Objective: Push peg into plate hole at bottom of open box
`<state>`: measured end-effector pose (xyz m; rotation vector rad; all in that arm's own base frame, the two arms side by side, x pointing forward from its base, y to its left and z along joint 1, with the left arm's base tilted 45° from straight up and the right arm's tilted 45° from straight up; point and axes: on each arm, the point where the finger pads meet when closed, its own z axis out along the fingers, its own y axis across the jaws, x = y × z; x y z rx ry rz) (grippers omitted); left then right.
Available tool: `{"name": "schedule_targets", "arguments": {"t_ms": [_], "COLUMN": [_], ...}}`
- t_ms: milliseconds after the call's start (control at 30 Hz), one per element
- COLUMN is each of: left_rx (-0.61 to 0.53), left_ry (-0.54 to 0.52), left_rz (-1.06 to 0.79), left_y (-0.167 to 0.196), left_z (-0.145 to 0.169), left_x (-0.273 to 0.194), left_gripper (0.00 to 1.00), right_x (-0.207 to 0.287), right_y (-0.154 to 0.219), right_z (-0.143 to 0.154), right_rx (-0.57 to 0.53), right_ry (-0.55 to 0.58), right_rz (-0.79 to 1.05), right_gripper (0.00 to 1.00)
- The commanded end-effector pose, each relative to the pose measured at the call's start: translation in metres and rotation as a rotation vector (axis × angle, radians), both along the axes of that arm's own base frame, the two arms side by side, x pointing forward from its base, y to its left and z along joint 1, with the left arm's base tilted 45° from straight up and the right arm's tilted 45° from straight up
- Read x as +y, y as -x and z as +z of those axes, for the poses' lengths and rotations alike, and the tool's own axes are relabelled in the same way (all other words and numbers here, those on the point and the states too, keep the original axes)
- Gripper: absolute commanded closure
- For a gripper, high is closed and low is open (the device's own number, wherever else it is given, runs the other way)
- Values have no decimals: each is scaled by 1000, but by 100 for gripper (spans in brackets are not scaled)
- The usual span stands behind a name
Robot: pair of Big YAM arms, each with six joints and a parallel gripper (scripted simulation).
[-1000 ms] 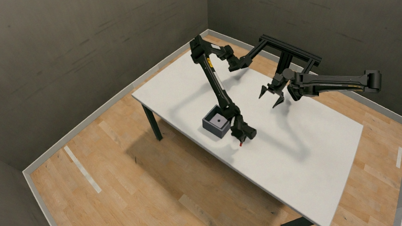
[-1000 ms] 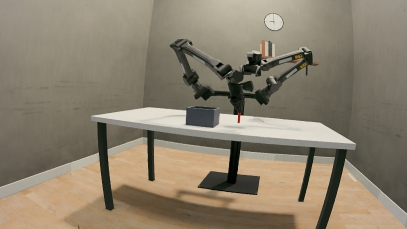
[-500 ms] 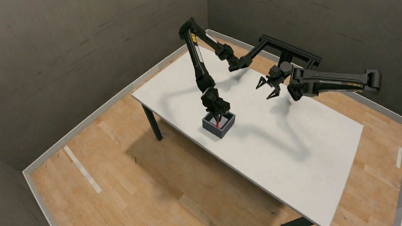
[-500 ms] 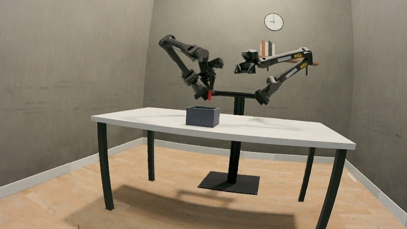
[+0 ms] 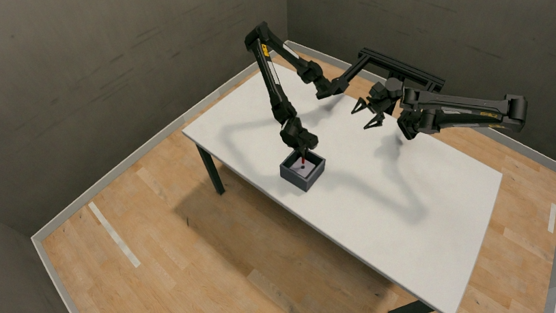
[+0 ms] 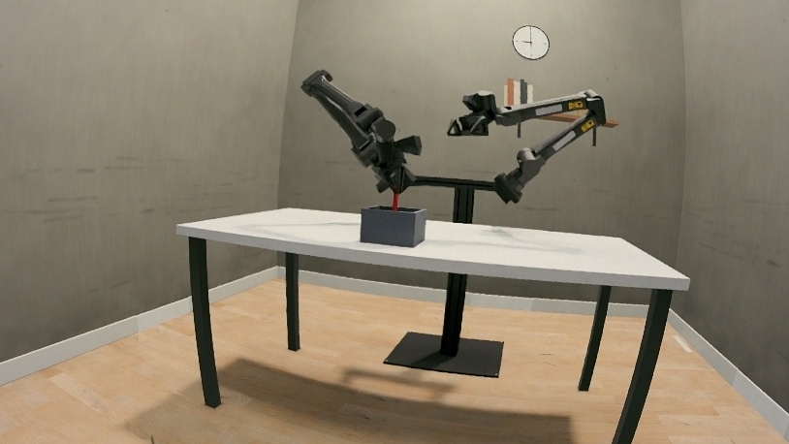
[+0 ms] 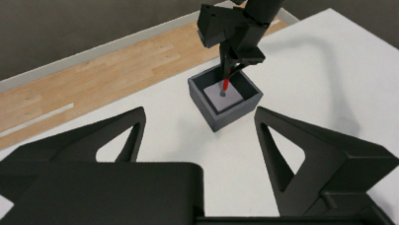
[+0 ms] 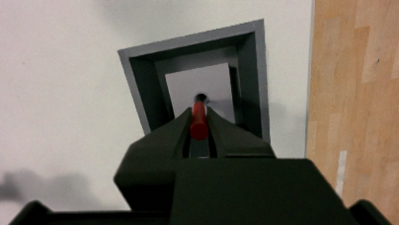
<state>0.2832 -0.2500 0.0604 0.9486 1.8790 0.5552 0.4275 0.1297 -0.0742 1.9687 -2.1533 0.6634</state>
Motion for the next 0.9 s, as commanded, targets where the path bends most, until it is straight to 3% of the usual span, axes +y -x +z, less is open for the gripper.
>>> {"name": "schedule_targets", "arguments": {"t_ms": [0, 300, 600, 867], "left_rx": [-31, -27, -27, -27], "left_ry": [83, 62, 62, 62], "left_rz": [-17, -6, -6, -6], "left_y": [-12, -12, -12, -12], "left_z": [23, 19, 19, 19], "left_x": [-40, -27, -27, -27], "left_gripper": [0, 0, 0, 0], "right_x": [11, -16, -5, -9], "right_y": [-10, -4, -8, -4], "right_z": [5, -19, -5, -16], "right_rx": [-22, 10, -28, -20], "right_ry": [-14, 1, -13, -7], "right_rz": [36, 17, 37, 52], "right_gripper": [93, 93, 93, 93]}}
